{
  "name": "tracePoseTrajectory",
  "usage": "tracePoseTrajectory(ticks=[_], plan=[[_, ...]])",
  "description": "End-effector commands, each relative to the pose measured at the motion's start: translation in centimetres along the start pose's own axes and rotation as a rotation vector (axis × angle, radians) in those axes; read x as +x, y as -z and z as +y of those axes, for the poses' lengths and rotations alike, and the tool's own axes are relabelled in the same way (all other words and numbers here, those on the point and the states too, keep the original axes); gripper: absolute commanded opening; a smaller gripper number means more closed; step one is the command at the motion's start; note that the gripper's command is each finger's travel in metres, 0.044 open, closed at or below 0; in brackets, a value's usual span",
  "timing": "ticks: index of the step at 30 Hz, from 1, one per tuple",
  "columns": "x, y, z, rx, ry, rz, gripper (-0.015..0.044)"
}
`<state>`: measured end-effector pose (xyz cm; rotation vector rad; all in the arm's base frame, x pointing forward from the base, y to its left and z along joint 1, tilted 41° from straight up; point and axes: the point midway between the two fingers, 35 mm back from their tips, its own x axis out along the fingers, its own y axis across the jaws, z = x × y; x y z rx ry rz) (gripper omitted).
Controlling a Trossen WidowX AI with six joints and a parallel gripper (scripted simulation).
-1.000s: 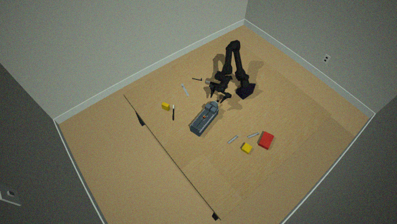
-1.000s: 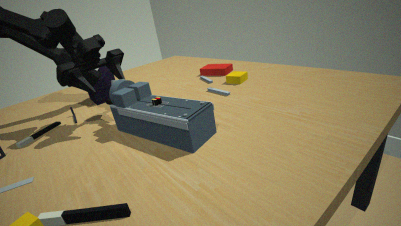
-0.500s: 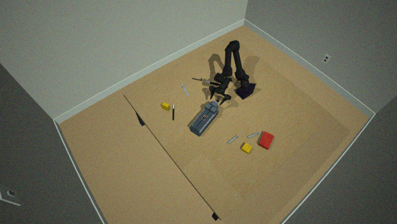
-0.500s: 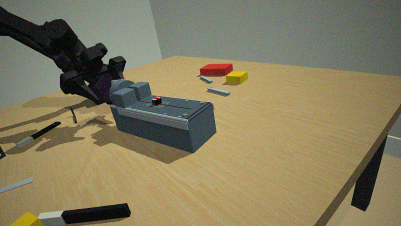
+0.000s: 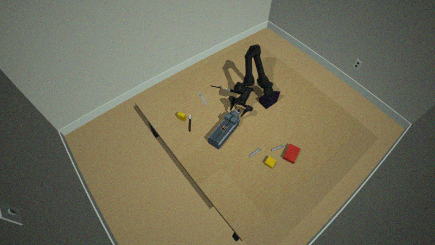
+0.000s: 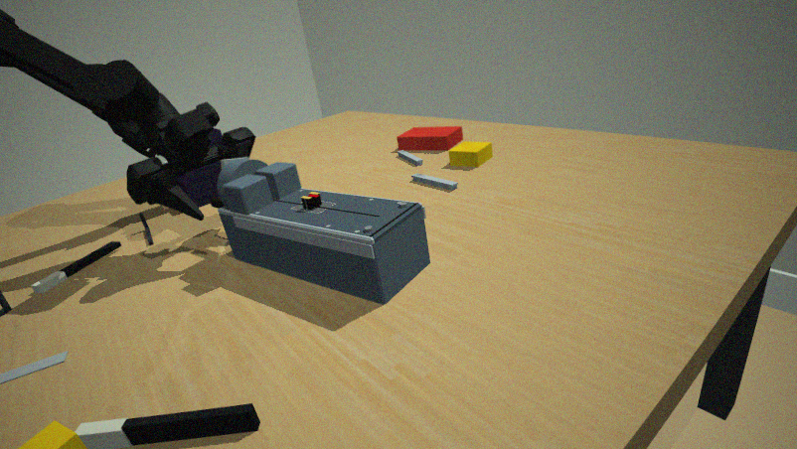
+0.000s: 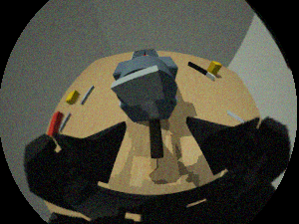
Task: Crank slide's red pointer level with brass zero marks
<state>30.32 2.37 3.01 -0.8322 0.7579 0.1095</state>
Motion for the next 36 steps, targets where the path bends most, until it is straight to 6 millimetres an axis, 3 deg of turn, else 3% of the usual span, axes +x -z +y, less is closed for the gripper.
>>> tracePoseTrajectory(ticks=[1, 13, 30, 36], plan=[[0.6, 0.9, 0.3, -0.008, -0.008, 0.009, 0.044], [1.5, 2.2, 0.2, -0.009, -0.006, 0.008, 0.044], [1.5, 2.2, 0.2, -0.009, -0.006, 0.008, 0.0], [1.5, 2.2, 0.2, -0.009, -0.006, 0.008, 0.0]])
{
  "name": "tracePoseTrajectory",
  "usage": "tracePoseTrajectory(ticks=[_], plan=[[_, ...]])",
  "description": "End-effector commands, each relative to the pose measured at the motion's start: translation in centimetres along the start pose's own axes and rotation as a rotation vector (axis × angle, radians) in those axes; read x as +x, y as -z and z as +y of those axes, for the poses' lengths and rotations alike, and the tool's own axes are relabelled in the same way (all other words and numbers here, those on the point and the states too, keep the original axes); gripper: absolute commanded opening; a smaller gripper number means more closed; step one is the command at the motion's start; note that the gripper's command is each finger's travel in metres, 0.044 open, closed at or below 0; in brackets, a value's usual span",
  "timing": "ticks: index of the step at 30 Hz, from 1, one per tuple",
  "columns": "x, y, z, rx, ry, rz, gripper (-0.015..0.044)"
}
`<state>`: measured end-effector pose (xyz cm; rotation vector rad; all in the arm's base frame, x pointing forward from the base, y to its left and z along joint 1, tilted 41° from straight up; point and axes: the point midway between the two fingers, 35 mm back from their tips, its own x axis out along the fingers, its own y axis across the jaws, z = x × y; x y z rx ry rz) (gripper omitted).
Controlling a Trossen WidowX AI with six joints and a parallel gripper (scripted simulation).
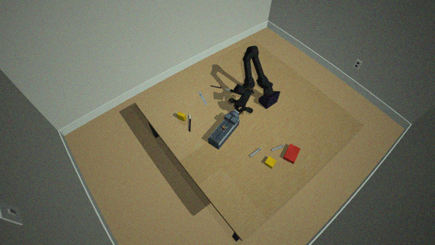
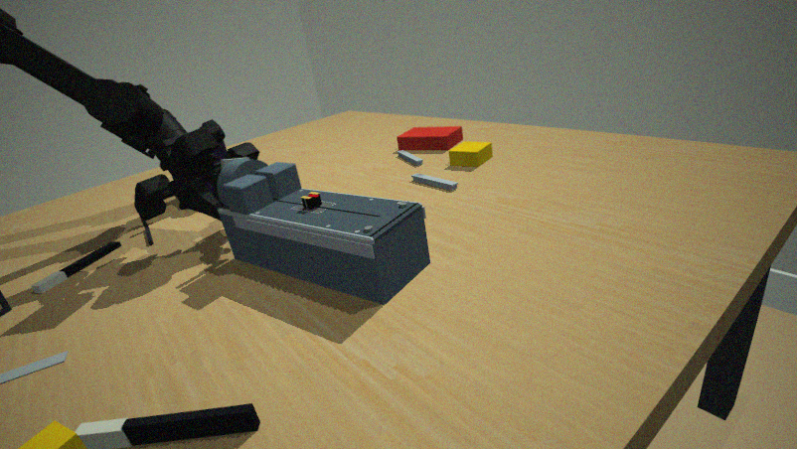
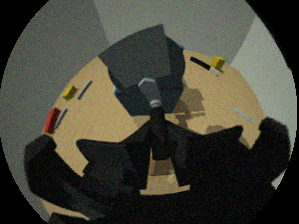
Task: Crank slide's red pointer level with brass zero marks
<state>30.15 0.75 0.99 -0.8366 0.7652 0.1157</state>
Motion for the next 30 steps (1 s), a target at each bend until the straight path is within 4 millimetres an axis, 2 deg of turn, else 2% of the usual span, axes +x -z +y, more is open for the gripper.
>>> tracePoseTrajectory(ticks=[1, 12, 30], plan=[[0.0, 0.0, 0.0, -0.002, 0.001, 0.003, 0.0], [-0.2, -0.2, -1.0, -0.003, 0.001, 0.003, 0.0], [-0.4, -0.4, -1.4, -0.003, 0.001, 0.003, 0.0]])
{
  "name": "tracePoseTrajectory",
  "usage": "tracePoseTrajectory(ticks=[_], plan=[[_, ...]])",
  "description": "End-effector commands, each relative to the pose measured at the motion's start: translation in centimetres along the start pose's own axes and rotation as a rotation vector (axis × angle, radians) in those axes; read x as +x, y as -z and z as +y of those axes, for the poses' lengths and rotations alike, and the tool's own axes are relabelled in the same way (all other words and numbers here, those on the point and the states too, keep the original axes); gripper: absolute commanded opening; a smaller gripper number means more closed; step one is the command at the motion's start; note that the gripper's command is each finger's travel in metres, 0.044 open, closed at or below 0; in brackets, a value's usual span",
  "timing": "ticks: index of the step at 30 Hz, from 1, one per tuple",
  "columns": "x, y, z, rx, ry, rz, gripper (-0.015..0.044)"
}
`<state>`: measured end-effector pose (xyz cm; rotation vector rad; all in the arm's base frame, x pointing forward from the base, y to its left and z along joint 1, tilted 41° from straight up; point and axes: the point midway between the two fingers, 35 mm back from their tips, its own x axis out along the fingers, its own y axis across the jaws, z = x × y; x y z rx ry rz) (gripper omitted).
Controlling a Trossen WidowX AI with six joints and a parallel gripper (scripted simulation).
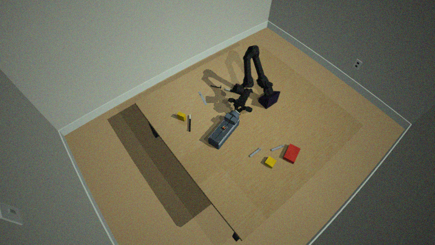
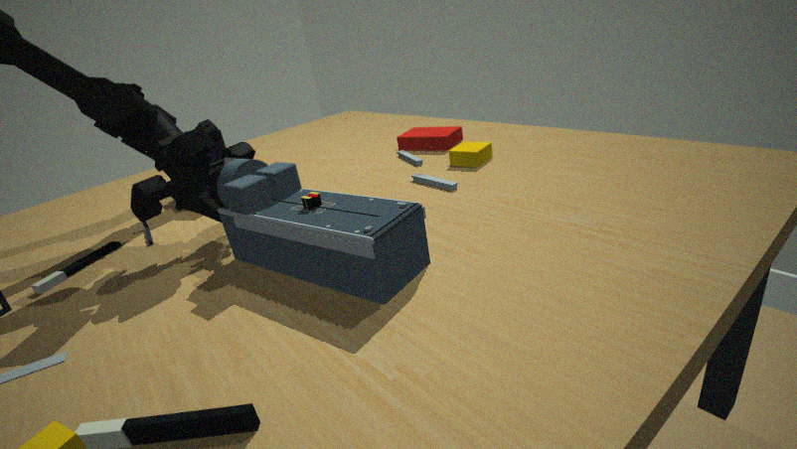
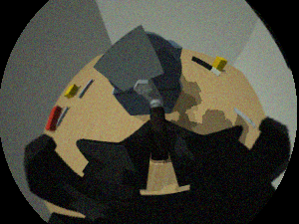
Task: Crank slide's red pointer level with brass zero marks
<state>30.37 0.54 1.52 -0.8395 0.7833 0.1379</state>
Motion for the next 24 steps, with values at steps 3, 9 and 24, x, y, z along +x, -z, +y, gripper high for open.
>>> tracePoseTrajectory(ticks=[3, 9, 24], plan=[[-0.33, -0.27, -0.9, 0.009, 0.025, -0.005, 0.0], [-0.46, -0.38, -1.07, 0.009, 0.025, -0.005, 0.0], [-0.94, -0.81, -1.54, 0.009, 0.025, -0.006, 0.0]])
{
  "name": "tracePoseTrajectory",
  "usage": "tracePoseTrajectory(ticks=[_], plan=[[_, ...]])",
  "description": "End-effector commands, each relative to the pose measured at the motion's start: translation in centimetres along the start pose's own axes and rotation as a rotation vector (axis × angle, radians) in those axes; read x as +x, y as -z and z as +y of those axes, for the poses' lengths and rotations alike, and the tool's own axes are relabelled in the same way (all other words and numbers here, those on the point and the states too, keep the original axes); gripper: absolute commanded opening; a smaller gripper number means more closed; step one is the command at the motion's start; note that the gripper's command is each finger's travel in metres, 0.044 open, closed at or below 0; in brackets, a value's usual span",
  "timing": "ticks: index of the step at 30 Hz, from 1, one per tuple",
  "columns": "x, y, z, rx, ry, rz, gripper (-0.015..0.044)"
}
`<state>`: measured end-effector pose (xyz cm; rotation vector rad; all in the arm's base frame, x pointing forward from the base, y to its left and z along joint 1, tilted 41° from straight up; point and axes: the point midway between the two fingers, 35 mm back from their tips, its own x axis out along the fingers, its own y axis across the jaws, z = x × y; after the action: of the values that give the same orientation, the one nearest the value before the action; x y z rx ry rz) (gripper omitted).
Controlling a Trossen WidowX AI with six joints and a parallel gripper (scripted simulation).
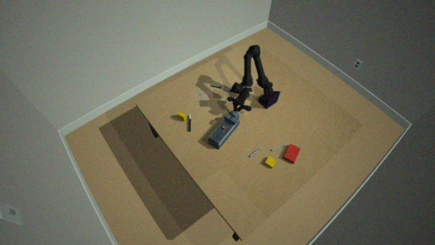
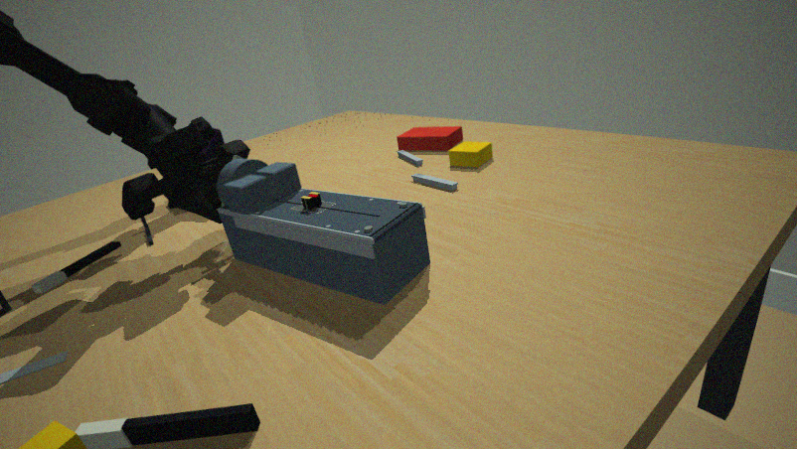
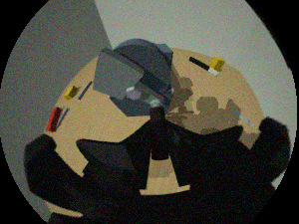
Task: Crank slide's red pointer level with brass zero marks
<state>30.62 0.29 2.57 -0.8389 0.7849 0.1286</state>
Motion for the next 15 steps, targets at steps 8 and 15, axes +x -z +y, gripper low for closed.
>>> tracePoseTrajectory(ticks=[8, 15], plan=[[-0.9, -0.82, -0.9, 0.005, 0.019, -0.01, 0.0], [-1.4, -1.3, -1.02, 0.005, 0.019, -0.01, 0.0]])
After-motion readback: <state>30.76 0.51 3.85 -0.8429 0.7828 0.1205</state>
